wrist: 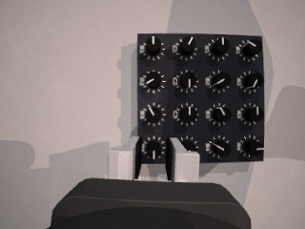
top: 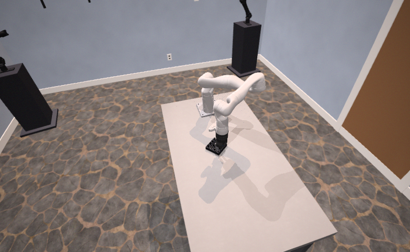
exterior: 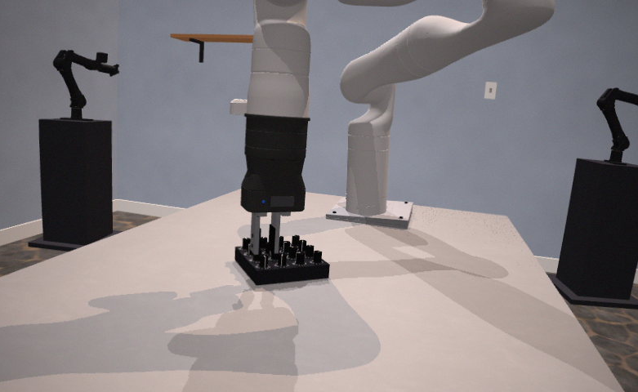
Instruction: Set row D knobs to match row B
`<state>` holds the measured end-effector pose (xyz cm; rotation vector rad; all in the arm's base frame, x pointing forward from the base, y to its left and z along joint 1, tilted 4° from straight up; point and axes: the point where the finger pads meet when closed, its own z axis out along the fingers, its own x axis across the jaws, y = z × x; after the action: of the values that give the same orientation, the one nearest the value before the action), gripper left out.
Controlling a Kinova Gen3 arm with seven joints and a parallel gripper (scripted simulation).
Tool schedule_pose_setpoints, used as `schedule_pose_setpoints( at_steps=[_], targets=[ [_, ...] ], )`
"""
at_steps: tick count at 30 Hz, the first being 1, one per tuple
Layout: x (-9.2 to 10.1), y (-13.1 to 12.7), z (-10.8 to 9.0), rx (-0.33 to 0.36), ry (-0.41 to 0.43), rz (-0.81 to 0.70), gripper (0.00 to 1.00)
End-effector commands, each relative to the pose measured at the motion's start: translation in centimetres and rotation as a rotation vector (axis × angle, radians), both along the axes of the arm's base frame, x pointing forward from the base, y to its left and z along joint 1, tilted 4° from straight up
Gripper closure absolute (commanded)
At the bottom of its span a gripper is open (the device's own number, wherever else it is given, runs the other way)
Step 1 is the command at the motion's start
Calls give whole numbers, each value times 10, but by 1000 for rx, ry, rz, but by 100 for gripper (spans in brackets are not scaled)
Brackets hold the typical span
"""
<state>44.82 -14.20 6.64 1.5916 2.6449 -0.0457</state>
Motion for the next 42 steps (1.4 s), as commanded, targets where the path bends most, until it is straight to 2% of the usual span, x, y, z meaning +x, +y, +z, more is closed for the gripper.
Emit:
schedule_pose_setpoints(
  at_steps=[1, 42],
  targets=[
    [0, 0, 1, 0, -2, 0, 54],
    [1, -1, -13, 0, -2, 0, 54]
  ],
)
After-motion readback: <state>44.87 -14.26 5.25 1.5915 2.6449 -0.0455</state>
